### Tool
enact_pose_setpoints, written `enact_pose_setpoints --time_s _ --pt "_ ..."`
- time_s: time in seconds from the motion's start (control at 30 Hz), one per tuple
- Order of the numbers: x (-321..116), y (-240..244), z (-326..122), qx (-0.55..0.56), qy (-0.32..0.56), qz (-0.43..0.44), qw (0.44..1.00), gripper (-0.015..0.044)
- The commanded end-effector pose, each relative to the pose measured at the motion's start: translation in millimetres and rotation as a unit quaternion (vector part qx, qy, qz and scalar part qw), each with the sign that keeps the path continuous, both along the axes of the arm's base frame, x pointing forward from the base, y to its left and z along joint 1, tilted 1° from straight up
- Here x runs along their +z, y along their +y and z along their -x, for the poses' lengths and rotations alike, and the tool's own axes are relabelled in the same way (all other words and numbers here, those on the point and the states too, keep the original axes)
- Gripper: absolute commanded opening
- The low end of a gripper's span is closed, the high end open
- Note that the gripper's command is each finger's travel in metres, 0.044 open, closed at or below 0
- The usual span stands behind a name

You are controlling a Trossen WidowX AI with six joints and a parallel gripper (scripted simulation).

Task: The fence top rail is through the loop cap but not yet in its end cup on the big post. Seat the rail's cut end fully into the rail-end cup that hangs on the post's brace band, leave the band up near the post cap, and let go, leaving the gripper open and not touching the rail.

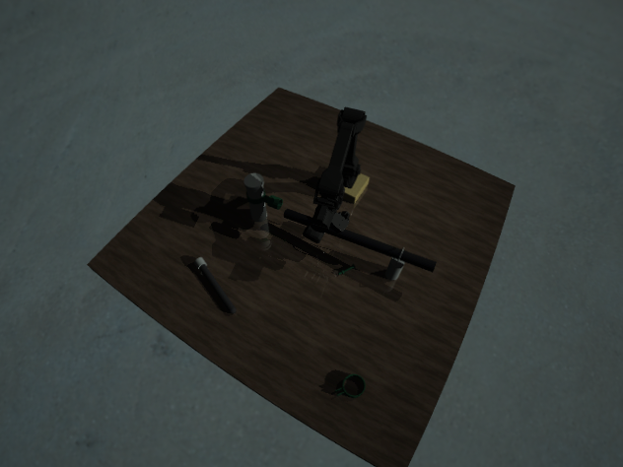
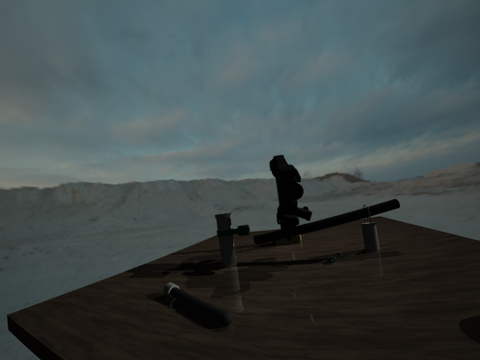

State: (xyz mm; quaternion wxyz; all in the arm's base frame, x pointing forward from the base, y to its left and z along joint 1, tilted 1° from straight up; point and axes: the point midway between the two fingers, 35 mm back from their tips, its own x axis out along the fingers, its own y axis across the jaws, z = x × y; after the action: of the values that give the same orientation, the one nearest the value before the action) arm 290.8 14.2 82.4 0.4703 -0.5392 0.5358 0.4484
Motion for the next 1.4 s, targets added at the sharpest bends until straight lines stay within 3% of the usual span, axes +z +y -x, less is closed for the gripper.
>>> enact_pose_setpoints --time_s 0.0,1.37 --pt "25 -2 -2 0.001 -0.012 0.032 0.999 0.0000" --pt "36 -6 -5 0.003 -0.006 0.035 0.999 0.0000"
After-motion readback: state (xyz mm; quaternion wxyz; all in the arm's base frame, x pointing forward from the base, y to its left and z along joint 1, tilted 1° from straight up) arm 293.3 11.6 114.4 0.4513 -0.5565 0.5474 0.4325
